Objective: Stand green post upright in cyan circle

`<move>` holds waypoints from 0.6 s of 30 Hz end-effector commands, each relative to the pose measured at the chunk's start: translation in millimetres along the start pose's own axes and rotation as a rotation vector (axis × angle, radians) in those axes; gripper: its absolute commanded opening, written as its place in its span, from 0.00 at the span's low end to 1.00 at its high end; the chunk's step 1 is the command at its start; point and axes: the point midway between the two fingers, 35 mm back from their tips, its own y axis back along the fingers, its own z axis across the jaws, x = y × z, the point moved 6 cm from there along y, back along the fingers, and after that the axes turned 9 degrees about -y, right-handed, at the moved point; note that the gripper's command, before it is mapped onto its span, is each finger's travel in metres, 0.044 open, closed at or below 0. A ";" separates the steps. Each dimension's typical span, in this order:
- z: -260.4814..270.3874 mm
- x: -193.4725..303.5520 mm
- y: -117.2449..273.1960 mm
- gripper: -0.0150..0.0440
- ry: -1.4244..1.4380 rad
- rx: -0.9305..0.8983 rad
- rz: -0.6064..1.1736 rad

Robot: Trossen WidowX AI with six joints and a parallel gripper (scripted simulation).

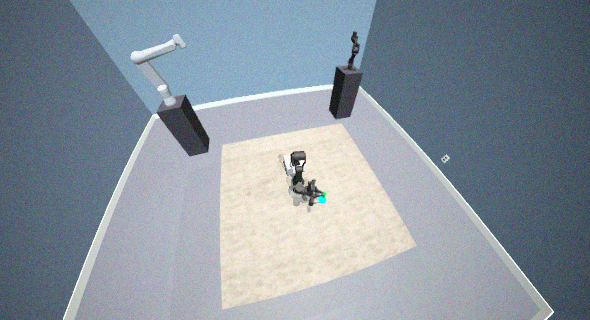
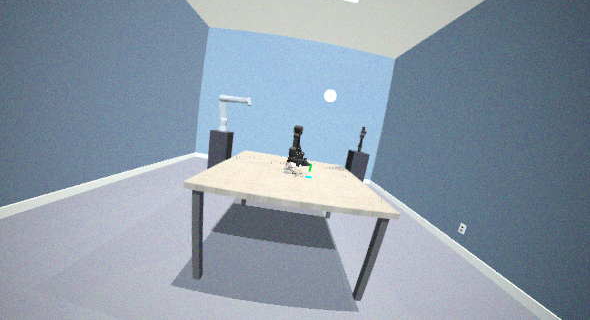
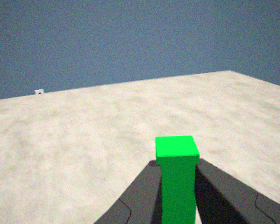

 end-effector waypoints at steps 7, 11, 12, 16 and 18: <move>-0.2 26.3 -1.8 0.29 0.027 -0.002 -0.001; 0.5 32.9 -2.0 0.29 0.031 -0.003 -0.001; 0.5 33.5 -2.1 0.29 0.031 -0.003 -0.001; 0.2 45.3 -4.5 0.29 0.031 -0.006 0.008; 0.3 49.8 -5.3 0.29 0.031 -0.007 0.011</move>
